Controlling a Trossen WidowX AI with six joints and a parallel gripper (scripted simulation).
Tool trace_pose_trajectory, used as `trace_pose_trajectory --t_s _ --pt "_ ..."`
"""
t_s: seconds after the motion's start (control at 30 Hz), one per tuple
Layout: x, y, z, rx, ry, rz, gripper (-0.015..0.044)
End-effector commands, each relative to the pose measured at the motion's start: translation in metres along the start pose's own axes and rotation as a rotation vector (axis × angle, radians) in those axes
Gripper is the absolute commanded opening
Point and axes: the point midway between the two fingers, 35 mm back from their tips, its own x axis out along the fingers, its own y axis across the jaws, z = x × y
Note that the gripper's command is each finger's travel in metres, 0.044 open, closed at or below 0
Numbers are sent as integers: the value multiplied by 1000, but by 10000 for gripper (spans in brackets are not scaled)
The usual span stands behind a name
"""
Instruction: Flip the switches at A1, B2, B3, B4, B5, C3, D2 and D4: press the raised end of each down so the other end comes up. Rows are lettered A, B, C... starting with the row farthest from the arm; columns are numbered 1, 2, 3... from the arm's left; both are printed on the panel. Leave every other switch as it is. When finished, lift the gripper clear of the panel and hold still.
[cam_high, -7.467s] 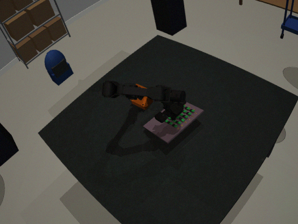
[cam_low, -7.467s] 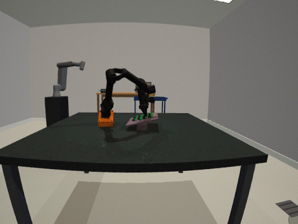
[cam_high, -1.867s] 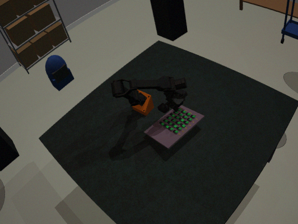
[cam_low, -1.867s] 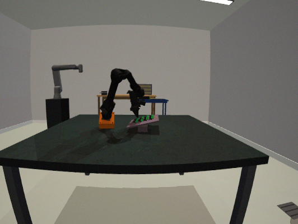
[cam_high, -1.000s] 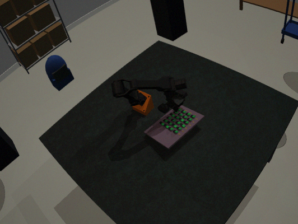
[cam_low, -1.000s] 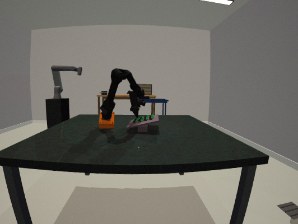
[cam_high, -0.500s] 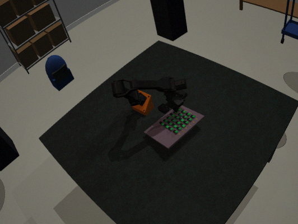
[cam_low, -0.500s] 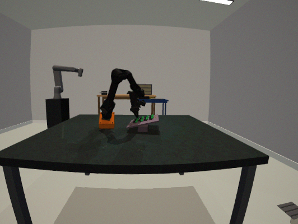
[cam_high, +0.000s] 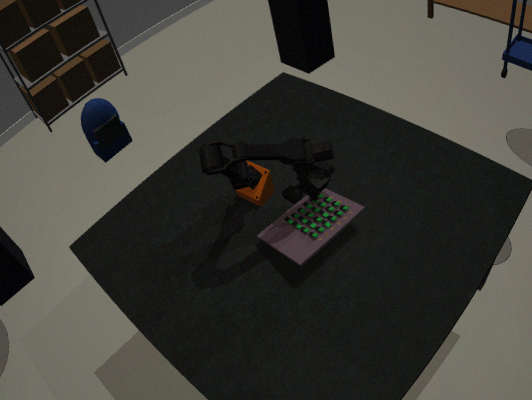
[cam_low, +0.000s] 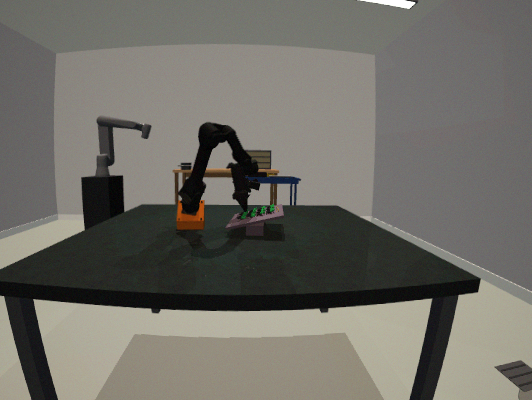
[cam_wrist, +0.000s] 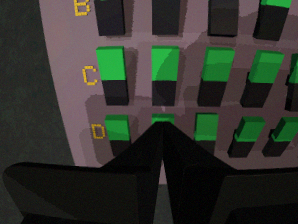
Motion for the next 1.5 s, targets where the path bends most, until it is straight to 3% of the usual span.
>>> trace_pose_trajectory --t_s 0.0,0.37,0.57,0.73,0.93,1.47 --pt "1 0 0 -5 0 -3 0" --pt "-1 0 0 -1 0 0 0" --pt "-63 1 -3 -6 -24 -1 0" --pt "-63 -1 -3 -6 -24 -1 0" --pt "-63 -54 -3 -8 -24 -4 0" --pt "-23 -56 -1 -7 1 -6 0"
